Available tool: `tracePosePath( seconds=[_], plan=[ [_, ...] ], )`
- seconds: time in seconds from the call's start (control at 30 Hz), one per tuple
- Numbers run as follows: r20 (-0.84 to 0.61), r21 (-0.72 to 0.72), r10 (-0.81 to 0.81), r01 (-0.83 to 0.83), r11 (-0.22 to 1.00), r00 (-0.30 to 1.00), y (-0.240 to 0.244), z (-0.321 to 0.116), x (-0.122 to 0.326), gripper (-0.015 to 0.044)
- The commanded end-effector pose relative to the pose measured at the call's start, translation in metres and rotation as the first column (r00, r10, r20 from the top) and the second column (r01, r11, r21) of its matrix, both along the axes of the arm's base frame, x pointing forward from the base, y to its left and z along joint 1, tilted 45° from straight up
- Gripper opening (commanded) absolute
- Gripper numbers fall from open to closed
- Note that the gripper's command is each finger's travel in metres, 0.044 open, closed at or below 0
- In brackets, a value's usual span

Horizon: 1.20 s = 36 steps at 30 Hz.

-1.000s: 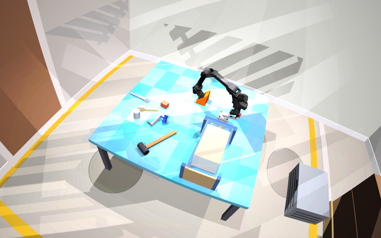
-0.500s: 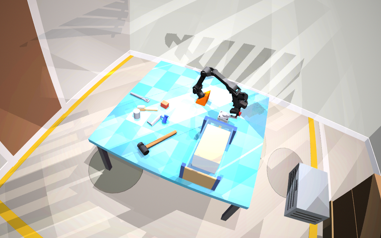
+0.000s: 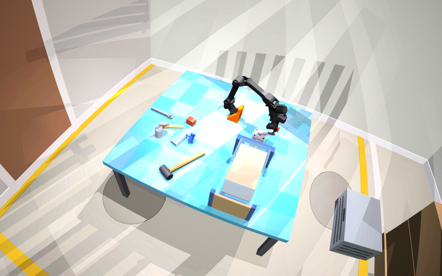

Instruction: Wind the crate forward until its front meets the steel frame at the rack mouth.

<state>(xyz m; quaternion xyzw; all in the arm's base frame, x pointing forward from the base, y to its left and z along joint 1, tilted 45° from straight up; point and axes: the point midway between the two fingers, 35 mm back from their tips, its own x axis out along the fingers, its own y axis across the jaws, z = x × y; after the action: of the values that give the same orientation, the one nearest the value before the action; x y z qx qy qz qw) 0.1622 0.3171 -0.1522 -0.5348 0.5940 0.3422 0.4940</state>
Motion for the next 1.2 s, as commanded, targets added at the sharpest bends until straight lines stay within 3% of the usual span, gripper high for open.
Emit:
tracePosePath(
  seconds=[0.0, 1.17],
  plan=[
    [-0.024, -0.015, 0.001, -0.002, 1.000, 1.000, -0.006, 0.003, -0.013, 0.0000],
    [-0.028, -0.017, 0.001, -0.002, 1.000, 1.000, -0.026, 0.023, -0.044, 0.0000]
  ],
)
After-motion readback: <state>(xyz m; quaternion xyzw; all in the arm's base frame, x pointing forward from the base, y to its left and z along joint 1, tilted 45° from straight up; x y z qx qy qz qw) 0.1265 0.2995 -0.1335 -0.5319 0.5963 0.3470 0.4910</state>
